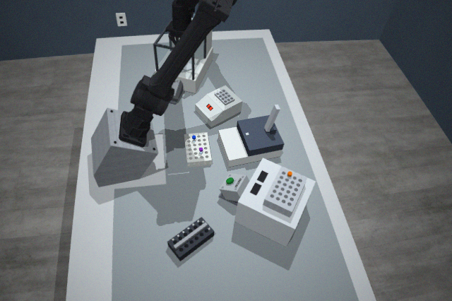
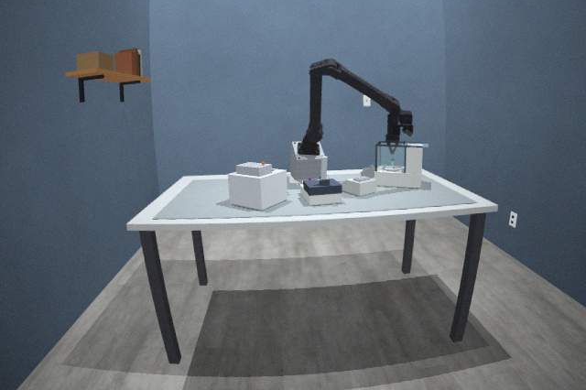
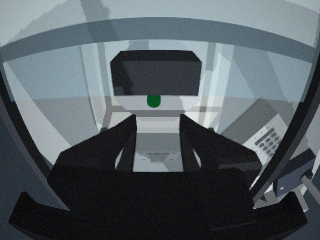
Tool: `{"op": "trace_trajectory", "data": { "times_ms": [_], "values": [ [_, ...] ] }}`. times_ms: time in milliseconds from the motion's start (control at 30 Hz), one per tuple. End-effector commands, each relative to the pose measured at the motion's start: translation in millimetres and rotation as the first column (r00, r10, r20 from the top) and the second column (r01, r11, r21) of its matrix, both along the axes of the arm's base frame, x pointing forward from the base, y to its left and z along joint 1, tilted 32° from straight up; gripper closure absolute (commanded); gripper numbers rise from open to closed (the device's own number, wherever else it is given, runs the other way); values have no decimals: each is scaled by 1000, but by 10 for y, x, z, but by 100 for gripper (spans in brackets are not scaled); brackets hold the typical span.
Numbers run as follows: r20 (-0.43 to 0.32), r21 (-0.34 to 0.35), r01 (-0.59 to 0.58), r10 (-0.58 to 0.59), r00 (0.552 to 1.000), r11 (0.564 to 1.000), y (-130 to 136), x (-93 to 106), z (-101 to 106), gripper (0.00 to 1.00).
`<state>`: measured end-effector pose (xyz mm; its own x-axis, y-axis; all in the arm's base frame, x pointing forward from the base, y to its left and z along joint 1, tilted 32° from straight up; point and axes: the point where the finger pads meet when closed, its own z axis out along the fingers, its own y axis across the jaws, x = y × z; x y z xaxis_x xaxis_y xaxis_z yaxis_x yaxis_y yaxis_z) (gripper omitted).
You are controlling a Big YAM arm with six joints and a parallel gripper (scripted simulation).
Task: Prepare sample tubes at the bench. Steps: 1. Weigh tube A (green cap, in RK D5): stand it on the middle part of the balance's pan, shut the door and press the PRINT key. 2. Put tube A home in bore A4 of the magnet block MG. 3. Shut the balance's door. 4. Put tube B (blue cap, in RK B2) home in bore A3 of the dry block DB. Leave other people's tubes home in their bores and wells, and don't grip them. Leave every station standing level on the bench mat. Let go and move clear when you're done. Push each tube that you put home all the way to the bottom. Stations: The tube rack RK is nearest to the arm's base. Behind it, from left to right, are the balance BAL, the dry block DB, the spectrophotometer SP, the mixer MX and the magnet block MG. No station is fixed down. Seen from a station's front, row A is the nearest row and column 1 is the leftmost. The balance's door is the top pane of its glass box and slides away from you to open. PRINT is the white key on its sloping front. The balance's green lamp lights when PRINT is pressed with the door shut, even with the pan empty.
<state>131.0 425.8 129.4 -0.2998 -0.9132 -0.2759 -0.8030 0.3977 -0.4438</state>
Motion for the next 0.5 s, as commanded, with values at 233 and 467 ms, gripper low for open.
{"op": "trace_trajectory", "data": {
  "times_ms": [233,467],
  "values": [
    [9,69,-5,5,1000,998,163,-144,398,64],
    [8,70,-5,5,1000,998,148,-206,500,64]
  ]
}}
